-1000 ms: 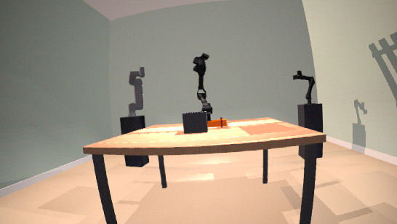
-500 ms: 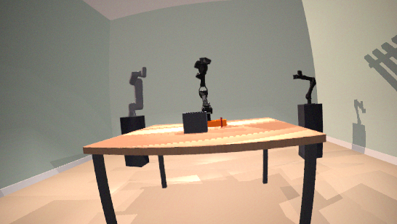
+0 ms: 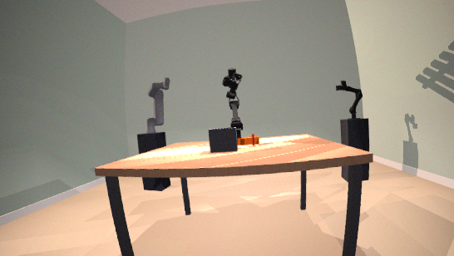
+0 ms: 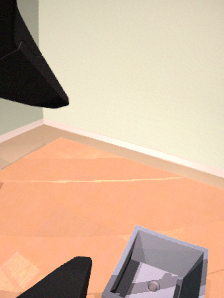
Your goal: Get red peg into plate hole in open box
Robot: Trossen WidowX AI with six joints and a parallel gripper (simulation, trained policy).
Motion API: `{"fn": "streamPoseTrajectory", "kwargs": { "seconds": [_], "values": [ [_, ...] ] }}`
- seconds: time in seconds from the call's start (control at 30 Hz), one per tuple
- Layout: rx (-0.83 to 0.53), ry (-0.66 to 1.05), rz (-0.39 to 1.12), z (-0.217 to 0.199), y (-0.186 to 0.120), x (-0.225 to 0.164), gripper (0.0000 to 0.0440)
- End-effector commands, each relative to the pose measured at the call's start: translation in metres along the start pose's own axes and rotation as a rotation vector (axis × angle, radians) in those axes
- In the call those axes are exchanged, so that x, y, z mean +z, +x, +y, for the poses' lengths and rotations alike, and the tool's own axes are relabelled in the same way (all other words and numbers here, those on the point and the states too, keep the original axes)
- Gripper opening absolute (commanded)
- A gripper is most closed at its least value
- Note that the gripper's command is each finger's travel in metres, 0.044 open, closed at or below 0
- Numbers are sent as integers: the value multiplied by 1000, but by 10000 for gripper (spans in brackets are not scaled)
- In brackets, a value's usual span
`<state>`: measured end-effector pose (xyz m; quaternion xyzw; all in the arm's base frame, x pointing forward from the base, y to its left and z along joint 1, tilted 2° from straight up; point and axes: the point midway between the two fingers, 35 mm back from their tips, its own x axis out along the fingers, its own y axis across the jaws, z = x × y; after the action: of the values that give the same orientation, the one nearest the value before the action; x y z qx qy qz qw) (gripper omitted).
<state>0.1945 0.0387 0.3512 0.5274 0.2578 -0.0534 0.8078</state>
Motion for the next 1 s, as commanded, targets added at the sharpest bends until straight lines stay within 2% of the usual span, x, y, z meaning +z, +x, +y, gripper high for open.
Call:
{"fn": "streamPoseTrajectory", "kwargs": {
  "seconds": [0.0,0.53,0.97],
  "values": [
    [-65,43,43,-14,13,-7,440],
    [-312,245,199,-61,54,-35,440],
    [-513,378,343,-78,77,-79,440]
  ]
}}
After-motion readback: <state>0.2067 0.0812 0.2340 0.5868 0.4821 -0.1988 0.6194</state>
